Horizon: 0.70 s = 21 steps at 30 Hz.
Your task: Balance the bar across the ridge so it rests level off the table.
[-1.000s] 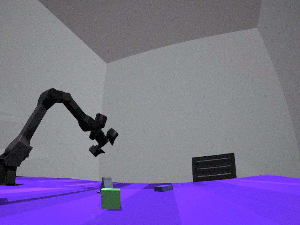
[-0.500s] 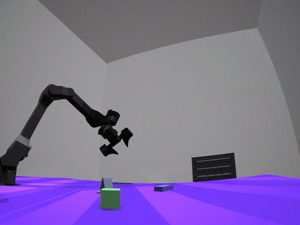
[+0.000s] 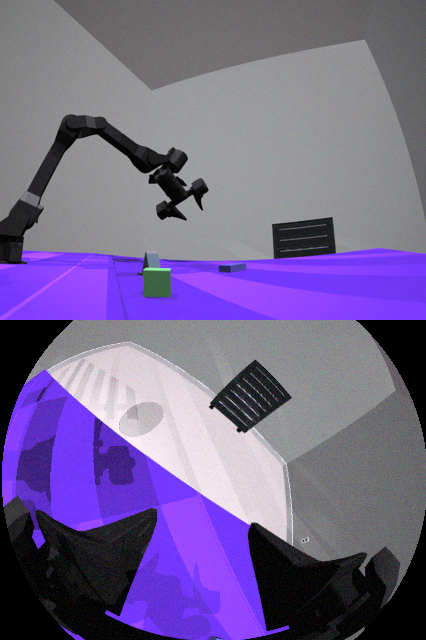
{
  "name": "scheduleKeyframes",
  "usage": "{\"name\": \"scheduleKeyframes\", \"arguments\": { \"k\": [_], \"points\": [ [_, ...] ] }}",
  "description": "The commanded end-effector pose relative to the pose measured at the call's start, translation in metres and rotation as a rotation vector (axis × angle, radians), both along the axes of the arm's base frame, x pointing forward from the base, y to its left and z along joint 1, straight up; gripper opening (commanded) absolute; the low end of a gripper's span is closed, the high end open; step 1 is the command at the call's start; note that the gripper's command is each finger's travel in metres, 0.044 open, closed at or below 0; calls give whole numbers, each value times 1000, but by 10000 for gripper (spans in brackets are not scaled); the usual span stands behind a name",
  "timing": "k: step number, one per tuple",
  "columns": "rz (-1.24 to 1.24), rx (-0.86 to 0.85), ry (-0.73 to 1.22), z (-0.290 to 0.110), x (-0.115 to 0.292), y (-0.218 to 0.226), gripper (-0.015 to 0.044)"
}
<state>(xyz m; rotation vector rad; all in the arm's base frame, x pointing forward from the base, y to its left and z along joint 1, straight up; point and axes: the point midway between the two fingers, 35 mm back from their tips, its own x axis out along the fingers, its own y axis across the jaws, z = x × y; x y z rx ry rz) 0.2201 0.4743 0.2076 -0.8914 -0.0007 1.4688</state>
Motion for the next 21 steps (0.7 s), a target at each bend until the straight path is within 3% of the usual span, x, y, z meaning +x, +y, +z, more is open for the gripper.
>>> {"name": "scheduleKeyframes", "arguments": {
  "k": [1,21],
  "points": [
    [-107,-22,45,1,30,-25,315],
    [-522,-122,254,-14,132,-137,315]
  ]
}}
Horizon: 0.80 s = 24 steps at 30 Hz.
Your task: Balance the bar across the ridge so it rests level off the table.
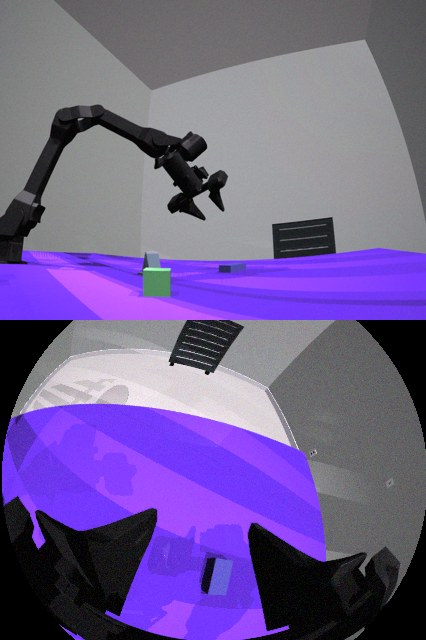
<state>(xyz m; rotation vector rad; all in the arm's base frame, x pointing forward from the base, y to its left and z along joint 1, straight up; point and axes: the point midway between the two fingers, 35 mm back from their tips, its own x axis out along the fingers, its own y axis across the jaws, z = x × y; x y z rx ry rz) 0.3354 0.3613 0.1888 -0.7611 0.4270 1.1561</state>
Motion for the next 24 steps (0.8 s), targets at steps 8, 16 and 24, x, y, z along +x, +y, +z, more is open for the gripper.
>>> {"name": "scheduleKeyframes", "arguments": {
  "k": [8,16,24],
  "points": [
    [-253,-43,106,-2,45,-77,315],
    [-421,-76,186,-7,67,-133,315],
    [-591,-103,269,-12,79,-190,315]
  ]
}}
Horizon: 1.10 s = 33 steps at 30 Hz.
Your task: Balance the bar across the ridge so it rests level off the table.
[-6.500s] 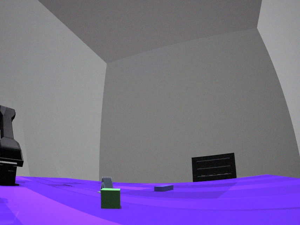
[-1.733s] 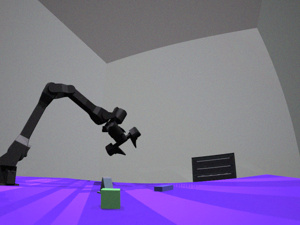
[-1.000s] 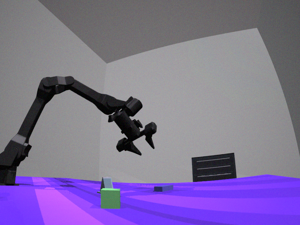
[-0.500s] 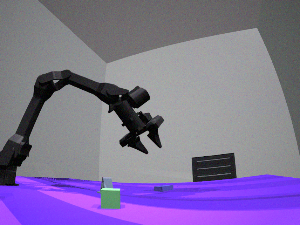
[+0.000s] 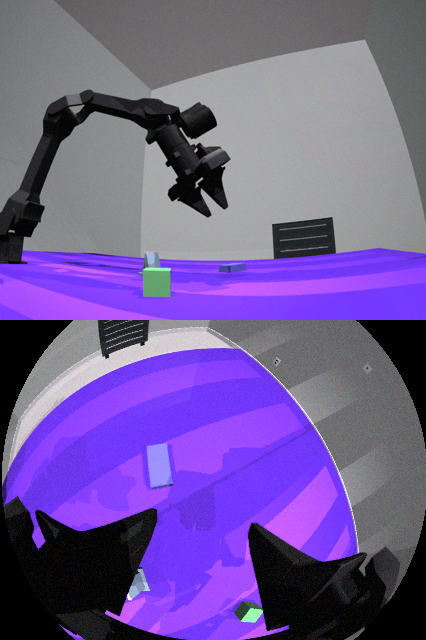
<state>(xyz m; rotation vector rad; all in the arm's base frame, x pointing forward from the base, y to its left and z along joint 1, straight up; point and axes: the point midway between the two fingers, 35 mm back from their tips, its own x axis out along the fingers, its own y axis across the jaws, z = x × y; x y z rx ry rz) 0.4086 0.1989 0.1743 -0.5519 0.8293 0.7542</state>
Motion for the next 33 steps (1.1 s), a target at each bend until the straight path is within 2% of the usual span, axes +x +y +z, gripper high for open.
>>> {"name": "scheduleKeyframes", "arguments": {
  "k": [1,17,33],
  "points": [
    [-107,-13,37,2,7,-35,315],
    [-448,-44,203,-4,4,-147,315],
    [-786,-52,373,-4,-30,-248,315]
  ]
}}
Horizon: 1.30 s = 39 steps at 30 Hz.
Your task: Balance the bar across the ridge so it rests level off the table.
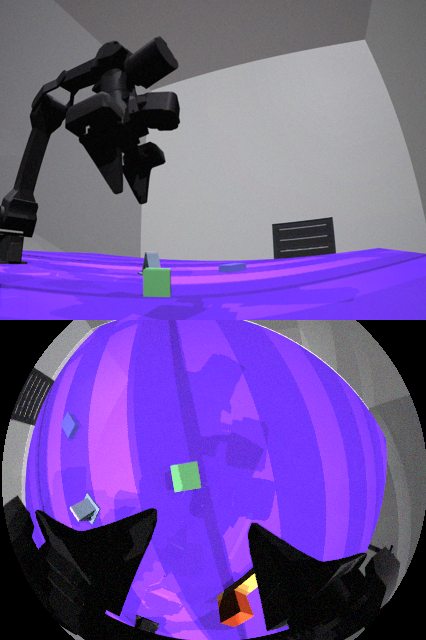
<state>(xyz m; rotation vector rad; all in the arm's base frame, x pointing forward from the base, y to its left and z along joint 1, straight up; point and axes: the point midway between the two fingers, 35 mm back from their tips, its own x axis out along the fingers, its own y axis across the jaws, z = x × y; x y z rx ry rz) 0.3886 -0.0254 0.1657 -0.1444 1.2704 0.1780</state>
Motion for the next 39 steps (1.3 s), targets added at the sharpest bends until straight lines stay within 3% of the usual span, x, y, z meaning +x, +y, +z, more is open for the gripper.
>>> {"name": "scheduleKeyframes", "arguments": {
  "k": [1,22,29,39],
  "points": [
    [-107,-5,38,4,-13,-29,315],
    [-548,22,252,11,-94,-129,315],
    [-579,26,267,11,-100,-134,315],
    [-579,26,266,-45,-94,-137,315]
  ]
}}
